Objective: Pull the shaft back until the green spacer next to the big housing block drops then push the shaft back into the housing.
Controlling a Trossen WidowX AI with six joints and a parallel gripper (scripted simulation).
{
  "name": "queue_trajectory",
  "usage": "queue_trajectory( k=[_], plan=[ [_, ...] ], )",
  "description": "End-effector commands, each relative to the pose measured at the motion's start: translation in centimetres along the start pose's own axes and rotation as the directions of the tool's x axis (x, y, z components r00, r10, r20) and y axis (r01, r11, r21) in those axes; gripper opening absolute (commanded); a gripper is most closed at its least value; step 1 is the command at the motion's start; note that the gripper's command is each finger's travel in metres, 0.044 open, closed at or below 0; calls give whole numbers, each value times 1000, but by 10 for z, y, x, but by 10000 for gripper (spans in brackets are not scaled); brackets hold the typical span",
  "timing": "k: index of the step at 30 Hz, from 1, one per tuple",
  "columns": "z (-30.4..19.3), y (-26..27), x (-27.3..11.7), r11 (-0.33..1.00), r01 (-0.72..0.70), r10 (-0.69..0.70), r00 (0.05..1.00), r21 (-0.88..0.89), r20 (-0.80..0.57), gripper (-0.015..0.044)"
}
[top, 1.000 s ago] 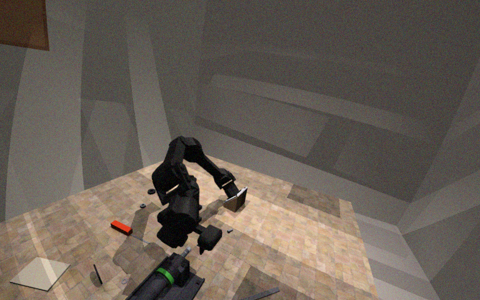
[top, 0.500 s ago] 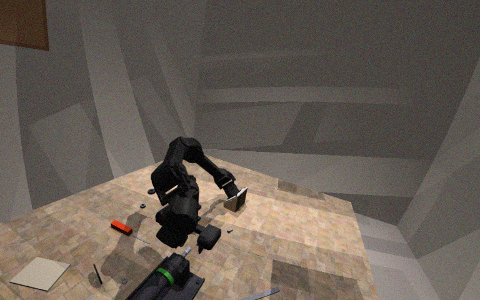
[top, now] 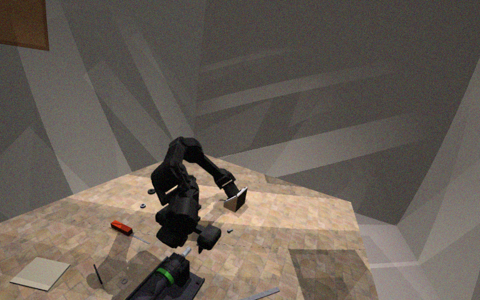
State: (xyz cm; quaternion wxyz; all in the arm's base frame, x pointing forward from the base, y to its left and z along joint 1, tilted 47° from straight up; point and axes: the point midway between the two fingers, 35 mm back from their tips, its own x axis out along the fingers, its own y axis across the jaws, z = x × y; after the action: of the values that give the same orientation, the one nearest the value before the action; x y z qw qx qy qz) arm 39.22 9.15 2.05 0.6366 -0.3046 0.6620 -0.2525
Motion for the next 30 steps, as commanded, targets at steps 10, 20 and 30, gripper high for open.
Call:
queue_trajectory(
  k=[10,20,30],
  plan=[
    [0,-1,0,1000,5,-5,1000,-7,1,440],
    [1,-1,9,1000,5,-5,1000,-7,1,440],
    [1,-1,25,1000,5,-5,1000,-7,1,440]
  ],
)
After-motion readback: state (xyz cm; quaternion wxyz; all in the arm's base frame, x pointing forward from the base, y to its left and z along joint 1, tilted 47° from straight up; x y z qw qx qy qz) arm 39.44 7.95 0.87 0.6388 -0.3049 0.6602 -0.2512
